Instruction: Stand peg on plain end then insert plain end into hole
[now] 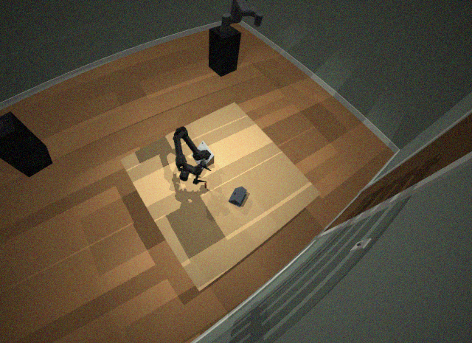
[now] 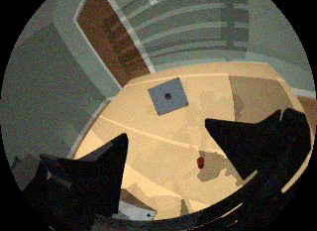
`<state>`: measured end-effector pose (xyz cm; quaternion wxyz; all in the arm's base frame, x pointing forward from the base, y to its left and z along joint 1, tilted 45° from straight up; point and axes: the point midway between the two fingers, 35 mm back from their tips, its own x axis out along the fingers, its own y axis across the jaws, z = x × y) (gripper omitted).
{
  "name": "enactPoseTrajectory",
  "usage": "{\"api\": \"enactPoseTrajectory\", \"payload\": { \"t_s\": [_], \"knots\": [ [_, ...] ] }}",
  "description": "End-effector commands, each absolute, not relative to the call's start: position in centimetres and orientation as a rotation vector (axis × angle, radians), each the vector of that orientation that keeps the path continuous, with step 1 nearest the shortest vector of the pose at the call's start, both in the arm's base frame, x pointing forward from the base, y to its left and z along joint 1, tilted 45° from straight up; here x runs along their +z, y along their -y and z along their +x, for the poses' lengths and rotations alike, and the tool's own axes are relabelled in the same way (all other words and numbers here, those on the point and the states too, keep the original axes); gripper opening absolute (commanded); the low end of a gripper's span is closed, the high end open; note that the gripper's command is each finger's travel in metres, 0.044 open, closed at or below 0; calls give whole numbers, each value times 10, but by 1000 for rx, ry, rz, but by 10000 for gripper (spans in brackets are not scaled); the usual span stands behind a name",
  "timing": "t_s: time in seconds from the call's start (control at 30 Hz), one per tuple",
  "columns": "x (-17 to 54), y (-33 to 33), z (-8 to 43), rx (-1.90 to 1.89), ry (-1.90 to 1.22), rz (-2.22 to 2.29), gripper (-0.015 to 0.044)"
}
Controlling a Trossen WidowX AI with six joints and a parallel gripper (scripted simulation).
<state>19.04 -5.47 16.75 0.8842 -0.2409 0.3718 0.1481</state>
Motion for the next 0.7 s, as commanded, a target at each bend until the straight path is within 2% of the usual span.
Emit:
{"api": "enactPoseTrajectory", "payload": {
  "t_s": [0.0,0.67],
  "knots": [
    [159,58,189,293,-882,-459,440],
    [128,78,180,60,-1489,-476,440]
  ]
}}
